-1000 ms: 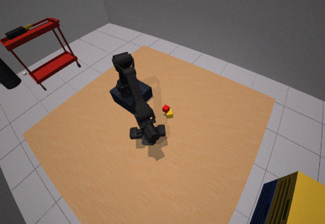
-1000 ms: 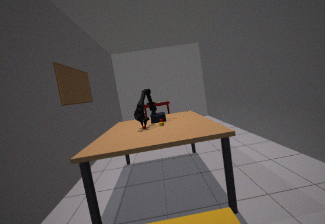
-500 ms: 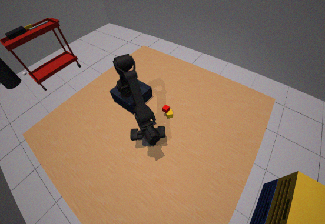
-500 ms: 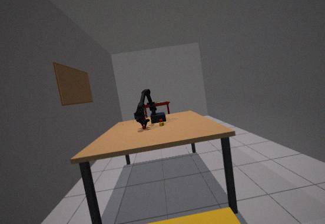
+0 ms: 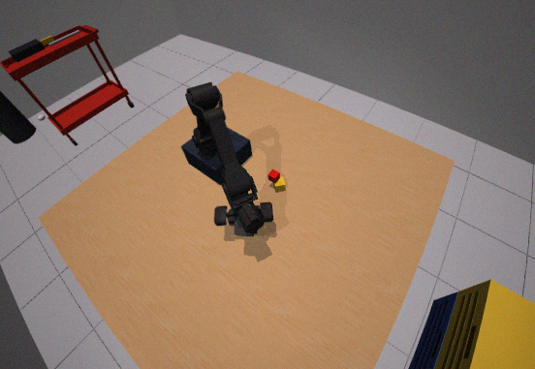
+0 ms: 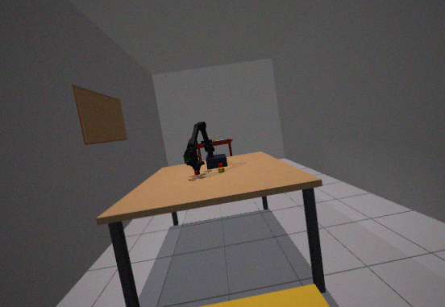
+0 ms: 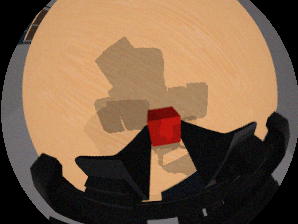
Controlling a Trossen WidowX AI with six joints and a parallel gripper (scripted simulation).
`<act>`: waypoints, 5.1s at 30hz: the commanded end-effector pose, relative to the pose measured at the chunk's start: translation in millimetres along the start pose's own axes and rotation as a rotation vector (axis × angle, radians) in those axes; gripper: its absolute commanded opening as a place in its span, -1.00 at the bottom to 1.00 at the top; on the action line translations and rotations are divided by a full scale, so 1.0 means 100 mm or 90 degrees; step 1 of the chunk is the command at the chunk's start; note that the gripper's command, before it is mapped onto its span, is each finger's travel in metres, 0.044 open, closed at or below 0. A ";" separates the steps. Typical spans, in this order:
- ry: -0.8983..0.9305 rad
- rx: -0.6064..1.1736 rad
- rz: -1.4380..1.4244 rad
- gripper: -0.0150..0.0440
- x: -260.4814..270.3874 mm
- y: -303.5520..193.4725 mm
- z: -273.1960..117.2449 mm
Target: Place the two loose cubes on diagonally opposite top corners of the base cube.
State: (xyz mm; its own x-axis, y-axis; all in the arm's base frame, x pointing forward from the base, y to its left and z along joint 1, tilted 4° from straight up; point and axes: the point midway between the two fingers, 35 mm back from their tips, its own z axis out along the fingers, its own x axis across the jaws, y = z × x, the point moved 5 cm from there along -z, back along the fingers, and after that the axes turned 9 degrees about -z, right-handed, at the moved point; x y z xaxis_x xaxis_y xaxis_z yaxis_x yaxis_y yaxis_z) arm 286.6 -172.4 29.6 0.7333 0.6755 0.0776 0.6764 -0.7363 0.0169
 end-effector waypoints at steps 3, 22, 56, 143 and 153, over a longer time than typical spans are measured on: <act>-0.001 -0.007 -0.001 -0.14 0.01 0.03 -0.22; -0.001 -0.007 -0.001 -0.14 0.01 0.00 -0.83; 0.001 -0.005 -0.252 -0.14 0.83 -0.42 -0.88; 0.010 -0.004 -0.604 -0.14 1.71 -1.32 -0.27; 0.010 -0.004 -0.603 -0.14 1.71 -1.32 -0.26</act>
State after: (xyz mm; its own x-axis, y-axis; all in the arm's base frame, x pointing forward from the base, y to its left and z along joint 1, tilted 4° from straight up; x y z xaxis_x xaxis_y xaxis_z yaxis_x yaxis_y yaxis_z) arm 321.0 39.9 66.8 -0.1244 0.9911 0.0470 0.9892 0.1201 0.0842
